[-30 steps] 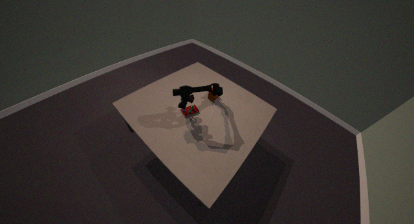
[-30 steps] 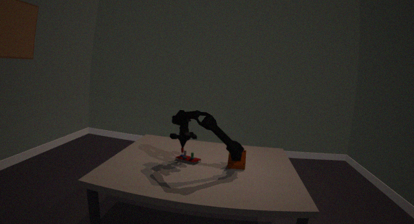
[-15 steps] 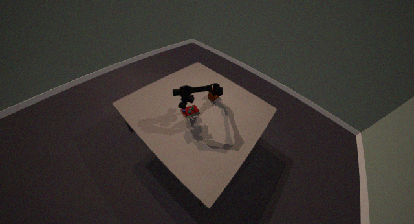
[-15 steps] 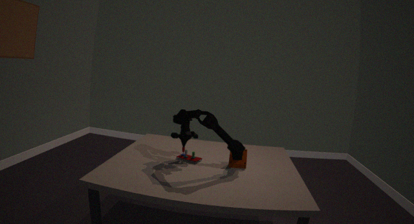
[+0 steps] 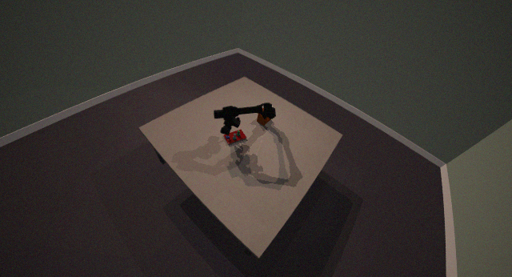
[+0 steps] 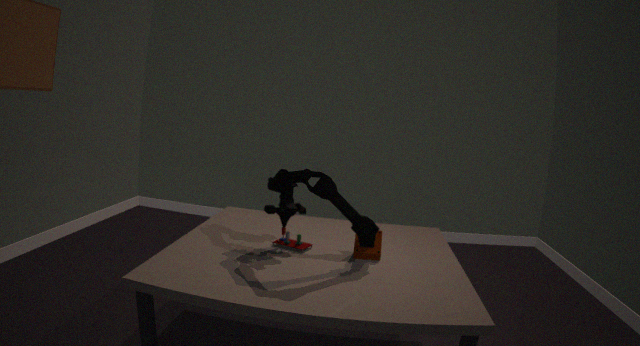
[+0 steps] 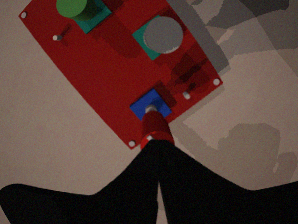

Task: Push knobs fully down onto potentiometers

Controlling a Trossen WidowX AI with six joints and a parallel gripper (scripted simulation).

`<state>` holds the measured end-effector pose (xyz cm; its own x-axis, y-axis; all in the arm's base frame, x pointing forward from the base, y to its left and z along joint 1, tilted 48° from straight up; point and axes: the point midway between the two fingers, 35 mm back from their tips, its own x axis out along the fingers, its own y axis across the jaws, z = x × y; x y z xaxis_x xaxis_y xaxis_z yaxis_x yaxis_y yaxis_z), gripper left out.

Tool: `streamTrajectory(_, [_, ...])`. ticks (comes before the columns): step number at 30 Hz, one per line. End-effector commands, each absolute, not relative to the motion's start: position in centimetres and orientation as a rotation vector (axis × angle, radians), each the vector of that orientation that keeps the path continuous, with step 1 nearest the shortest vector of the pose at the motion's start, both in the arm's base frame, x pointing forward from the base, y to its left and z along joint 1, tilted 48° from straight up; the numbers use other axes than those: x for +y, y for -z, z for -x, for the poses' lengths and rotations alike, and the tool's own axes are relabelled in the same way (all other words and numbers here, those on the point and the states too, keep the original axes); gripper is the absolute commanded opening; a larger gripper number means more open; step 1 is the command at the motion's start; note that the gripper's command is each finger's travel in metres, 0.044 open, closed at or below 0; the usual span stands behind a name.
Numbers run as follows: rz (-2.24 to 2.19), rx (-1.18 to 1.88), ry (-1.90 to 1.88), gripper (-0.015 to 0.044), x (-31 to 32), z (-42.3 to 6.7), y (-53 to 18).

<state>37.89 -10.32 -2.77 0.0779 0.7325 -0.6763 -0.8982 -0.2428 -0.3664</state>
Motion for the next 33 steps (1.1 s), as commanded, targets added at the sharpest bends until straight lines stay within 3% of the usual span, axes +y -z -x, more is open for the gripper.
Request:
streamTrajectory(1, [0.95,0.218,-1.574,0.0,-8.9,-38.18,3.8])
streamTrajectory(33, [0.95,0.217,-1.573,0.0,-8.06,-38.24,4.55])
